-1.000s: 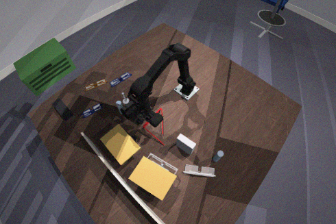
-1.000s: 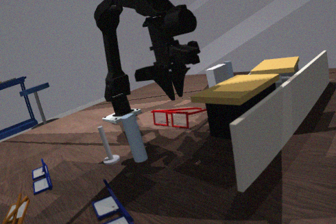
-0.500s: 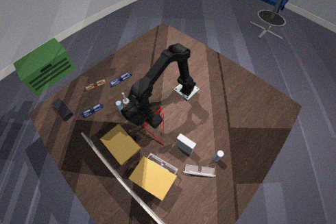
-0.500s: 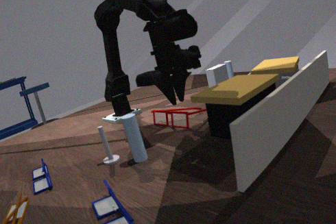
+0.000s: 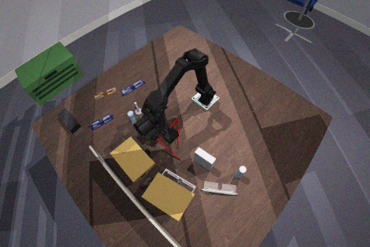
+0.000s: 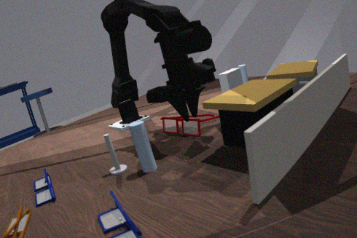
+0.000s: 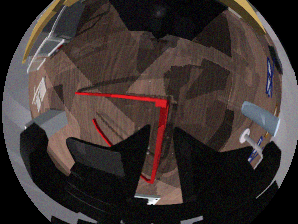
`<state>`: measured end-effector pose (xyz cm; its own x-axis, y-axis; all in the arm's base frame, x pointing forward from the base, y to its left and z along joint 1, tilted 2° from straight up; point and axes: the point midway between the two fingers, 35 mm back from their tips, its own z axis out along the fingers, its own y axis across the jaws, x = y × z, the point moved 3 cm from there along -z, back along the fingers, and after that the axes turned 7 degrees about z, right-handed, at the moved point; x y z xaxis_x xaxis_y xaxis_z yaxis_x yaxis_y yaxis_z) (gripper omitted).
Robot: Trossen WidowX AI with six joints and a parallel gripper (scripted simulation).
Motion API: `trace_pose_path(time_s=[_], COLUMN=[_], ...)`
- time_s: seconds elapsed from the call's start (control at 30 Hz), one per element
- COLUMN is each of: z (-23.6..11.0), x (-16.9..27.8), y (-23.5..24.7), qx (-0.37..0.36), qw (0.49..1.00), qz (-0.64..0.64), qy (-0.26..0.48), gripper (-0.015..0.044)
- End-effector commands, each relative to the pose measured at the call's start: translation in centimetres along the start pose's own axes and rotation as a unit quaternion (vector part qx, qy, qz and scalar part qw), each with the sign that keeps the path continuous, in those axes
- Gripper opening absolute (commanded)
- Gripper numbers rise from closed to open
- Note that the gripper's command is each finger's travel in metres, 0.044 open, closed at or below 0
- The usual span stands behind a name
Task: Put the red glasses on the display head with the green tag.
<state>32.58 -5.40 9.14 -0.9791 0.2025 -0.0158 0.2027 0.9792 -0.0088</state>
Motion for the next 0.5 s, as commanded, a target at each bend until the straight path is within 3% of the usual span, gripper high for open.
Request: trace_pose_path(time_s=[0.0, 0.47], z=[1.1, 2.5], x=[0.3, 0.4], y=[-0.1, -0.3], qx=[0.002, 0.002], qw=[1.000, 1.000], qz=[-0.002, -0.002], qy=[0.010, 0.010], gripper=[0.0120, 0.0120])
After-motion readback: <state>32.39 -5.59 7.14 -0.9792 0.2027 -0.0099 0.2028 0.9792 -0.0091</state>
